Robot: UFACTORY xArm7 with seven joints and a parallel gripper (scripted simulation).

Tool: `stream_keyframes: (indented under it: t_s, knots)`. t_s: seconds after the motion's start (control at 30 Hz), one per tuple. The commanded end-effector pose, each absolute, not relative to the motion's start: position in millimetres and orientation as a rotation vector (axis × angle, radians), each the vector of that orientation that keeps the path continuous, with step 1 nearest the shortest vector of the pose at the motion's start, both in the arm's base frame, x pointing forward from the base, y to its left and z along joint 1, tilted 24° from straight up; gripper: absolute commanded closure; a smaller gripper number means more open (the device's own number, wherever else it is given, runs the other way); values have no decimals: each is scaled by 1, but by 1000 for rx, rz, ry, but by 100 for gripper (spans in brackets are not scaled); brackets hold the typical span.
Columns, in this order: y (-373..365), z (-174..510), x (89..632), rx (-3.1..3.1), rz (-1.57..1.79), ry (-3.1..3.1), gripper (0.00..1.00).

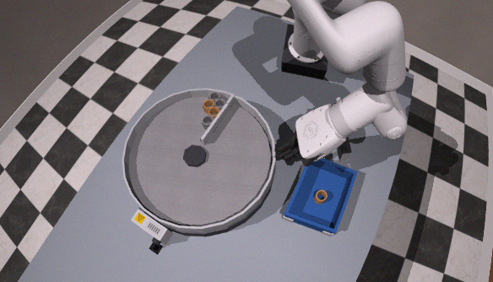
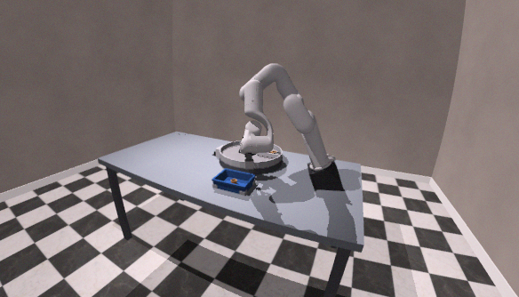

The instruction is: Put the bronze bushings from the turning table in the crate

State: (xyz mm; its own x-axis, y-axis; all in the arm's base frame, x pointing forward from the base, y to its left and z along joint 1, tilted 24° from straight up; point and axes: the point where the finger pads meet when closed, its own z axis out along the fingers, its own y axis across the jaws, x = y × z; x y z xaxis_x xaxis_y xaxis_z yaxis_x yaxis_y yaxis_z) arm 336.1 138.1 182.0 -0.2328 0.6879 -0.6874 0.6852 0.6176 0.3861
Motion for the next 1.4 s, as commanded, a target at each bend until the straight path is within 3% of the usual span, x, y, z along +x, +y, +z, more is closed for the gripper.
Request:
stream_keyframes:
  t_s: [0.0, 1.13, 1.37]
  knots:
    - [96, 175, 337, 1223, -9, 1924, 89]
    - [-117, 138, 335, 1914, -146, 1637, 89]
    - [-131, 135, 334, 1956, -155, 1613, 89]
